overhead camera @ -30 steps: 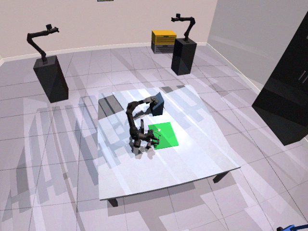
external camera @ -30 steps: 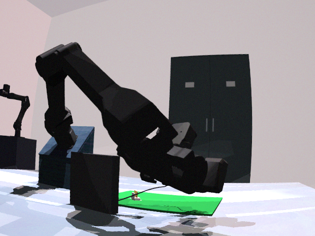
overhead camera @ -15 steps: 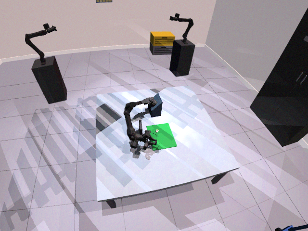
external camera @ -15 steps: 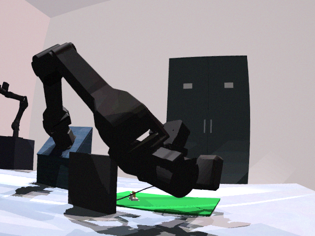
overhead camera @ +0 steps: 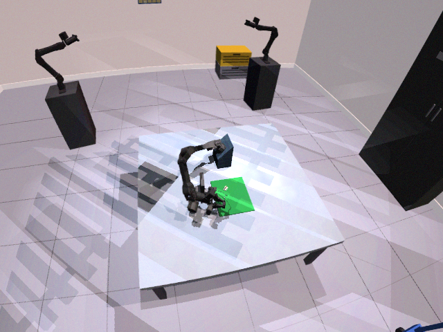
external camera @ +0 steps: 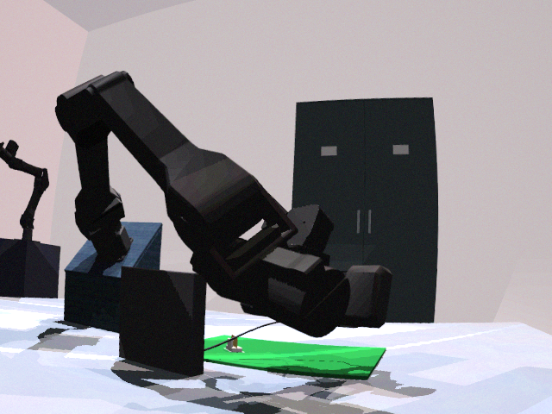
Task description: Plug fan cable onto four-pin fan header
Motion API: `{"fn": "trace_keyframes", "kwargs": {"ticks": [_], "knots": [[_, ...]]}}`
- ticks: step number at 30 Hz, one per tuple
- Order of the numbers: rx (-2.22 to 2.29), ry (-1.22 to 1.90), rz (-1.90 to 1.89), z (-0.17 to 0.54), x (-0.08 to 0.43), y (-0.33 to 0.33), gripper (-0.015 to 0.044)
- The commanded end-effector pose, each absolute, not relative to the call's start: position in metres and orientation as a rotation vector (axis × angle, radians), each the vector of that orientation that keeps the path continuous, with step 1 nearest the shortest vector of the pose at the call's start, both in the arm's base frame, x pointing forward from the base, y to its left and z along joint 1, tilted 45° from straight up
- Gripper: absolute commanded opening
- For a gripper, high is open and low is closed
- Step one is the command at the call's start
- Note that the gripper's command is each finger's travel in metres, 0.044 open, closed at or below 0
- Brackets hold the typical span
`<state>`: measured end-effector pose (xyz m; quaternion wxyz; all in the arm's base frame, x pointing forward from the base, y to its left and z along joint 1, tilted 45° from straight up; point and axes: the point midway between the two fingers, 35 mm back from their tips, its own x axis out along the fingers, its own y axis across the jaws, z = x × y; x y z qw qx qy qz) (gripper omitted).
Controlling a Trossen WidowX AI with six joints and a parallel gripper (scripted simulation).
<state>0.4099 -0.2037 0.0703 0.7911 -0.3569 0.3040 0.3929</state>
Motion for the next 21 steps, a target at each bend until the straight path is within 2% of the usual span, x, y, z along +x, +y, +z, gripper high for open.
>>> {"fn": "trace_keyframes", "kwargs": {"ticks": [1, 21], "knots": [[-0.764, 0.656, 0.844, 0.071, 0.410, -0.204, 0.0000], [-0.768, 0.655, 0.845, 0.060, 0.408, -0.215, 0.0000]]}}
